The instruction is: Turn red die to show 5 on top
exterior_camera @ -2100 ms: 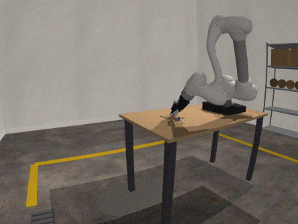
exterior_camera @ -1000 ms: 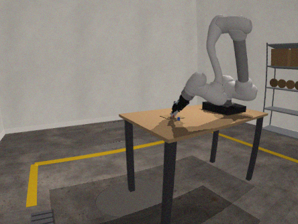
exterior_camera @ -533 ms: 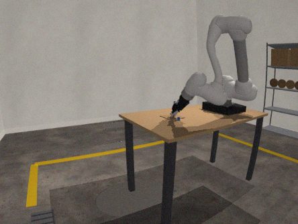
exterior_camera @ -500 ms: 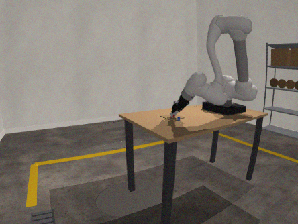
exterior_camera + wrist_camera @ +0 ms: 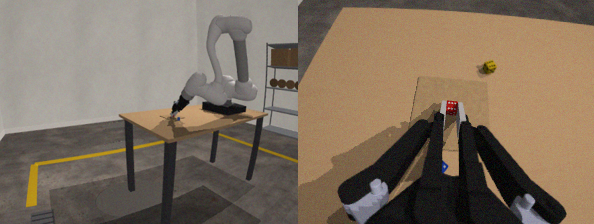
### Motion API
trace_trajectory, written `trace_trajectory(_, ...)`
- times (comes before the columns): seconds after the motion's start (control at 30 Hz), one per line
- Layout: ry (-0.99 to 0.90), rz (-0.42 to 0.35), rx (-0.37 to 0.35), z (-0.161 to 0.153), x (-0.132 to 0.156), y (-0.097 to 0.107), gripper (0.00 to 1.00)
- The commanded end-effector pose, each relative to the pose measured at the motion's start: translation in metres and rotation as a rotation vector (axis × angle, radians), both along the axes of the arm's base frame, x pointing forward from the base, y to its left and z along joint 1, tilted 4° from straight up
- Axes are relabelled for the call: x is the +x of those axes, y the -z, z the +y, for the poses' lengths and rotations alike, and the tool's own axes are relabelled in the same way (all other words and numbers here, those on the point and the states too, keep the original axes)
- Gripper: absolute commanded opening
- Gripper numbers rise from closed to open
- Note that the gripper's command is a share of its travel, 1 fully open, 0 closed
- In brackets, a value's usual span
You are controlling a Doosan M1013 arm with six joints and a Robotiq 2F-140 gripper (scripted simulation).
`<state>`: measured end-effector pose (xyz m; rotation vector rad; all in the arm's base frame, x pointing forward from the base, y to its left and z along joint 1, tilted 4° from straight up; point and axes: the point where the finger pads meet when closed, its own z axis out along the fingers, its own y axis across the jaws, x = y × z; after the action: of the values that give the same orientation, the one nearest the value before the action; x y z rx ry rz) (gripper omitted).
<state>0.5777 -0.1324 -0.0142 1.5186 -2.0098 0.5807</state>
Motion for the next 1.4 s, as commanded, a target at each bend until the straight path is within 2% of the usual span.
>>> trace_trajectory(0.0,0.000,0.000,0.000,0.000,0.000,-0.001,0.09)
trace_trajectory(0.27,0.000,0.000,0.000,-0.001,0.000,-0.011,0.09)
trace_trajectory(0.77,0.000,0.000,0.000,-0.004,-0.002,-0.066,0.09)
trace_trajectory(1.37,0.001,-0.002,0.017,-0.005,-0.003,-0.069,0.09)
